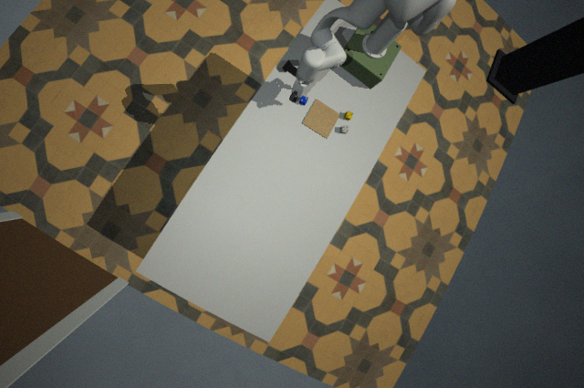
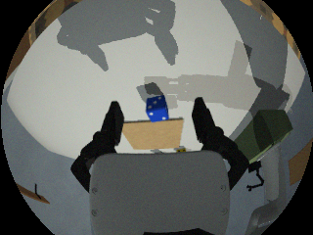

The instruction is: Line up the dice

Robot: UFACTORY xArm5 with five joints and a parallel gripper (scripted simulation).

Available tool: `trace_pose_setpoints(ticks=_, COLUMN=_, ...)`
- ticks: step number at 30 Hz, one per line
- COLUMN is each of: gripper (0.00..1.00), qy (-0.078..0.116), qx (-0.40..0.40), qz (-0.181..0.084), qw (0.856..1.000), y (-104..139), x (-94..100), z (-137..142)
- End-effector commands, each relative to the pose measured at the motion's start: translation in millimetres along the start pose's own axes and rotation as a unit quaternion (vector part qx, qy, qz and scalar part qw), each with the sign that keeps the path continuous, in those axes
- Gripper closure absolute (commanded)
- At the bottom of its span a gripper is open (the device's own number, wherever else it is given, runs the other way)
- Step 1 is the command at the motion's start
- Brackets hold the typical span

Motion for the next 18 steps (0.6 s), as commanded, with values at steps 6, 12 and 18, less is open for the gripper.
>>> trace_pose_setpoints(ticks=6, gripper=0.0, qy=-0.002, qx=0.0, qz=0.001, qw=1.0, y=6.4, x=0.9, z=0.6)
trace_pose_setpoints(ticks=12, gripper=0.0, qy=-0.001, qx=0.0, qz=0.001, qw=1.0, y=33.6, x=0.2, z=8.3)
trace_pose_setpoints(ticks=18, gripper=0.0, qy=0.0, qx=0.0, qz=0.001, qw=1.0, y=66.2, x=-0.7, z=17.8)
Point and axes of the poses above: the point where the finger pads meet when closed, its own x axis back along the fingers, its own z axis across the jaws, y = z × x, the point moved 10 cm from there along x, back along the fingers, and after that the axes turned 1 degree about x, right-handed, at the moved point
